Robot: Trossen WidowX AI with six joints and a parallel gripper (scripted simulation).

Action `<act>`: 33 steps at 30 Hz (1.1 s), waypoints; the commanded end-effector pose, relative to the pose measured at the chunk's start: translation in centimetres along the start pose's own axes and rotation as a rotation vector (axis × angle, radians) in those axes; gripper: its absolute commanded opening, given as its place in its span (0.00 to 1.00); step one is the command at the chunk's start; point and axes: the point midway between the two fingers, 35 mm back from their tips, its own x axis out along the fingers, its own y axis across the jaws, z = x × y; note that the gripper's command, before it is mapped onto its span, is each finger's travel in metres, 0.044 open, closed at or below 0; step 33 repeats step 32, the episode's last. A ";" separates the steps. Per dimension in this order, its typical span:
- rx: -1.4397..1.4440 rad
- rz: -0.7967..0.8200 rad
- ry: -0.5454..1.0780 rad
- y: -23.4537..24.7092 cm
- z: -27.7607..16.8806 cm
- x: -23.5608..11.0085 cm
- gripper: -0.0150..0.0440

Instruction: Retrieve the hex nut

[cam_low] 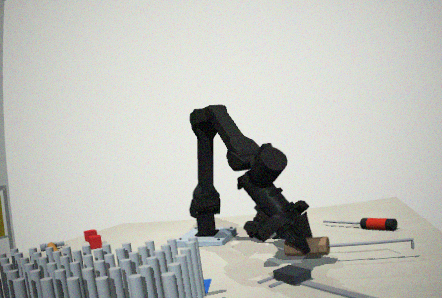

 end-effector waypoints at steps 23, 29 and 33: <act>0.001 -0.001 -0.001 -0.2 0.9 0.8 0.65; 0.001 -0.001 -0.001 -0.2 0.9 0.8 0.92; 0.001 -0.001 -0.001 -0.2 0.9 0.8 1.00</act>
